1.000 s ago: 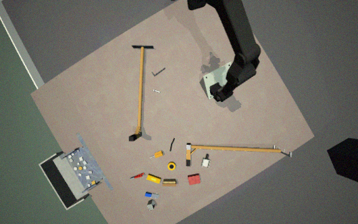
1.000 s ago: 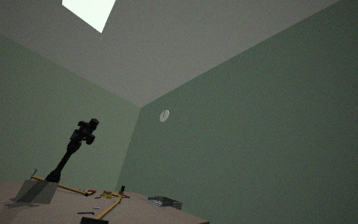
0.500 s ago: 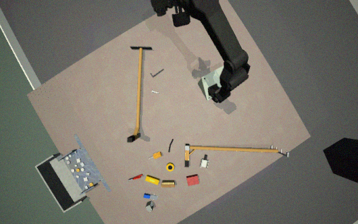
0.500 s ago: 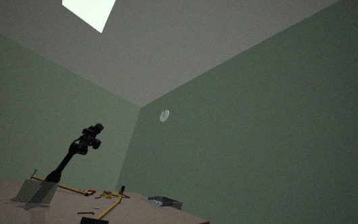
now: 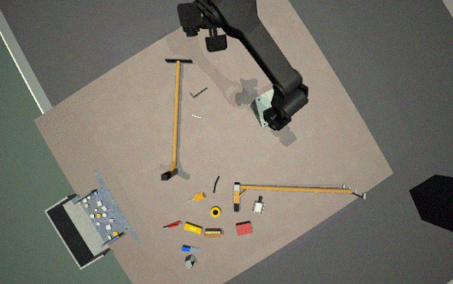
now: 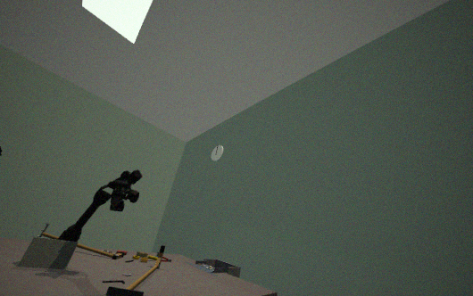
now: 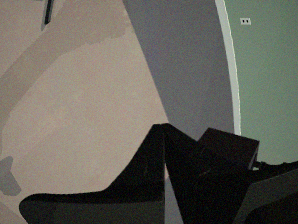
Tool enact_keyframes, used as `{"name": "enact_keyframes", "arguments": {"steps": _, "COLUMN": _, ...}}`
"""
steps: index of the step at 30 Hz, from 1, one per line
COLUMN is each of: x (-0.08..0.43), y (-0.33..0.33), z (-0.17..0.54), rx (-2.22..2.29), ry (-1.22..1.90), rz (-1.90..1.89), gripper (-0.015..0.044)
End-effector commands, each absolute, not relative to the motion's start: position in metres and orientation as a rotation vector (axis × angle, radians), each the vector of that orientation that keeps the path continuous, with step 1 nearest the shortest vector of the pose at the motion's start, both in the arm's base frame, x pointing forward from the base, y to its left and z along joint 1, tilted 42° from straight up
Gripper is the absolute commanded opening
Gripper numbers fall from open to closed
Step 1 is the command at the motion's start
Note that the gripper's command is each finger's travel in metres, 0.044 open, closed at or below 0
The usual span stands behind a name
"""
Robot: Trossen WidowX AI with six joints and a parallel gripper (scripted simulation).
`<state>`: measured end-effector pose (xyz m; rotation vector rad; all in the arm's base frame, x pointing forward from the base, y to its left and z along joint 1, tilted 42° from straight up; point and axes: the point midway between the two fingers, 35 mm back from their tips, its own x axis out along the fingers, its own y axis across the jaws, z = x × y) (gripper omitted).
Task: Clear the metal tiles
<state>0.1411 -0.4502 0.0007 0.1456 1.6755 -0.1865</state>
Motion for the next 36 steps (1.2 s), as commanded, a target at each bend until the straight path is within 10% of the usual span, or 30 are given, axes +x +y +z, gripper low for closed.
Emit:
{"name": "enact_keyframes", "arguments": {"steps": 1, "x": 0.153, "y": -0.438, "z": -0.004, "rx": 0.204, "ry": 1.649, "rz": -0.175, "gripper": 0.0}}
{"name": "enact_keyframes", "arguments": {"steps": 36, "x": 0.244, "y": -0.328, "z": -0.018, "rx": 0.739, "ry": 1.524, "rz": -0.084, "gripper": 0.0}}
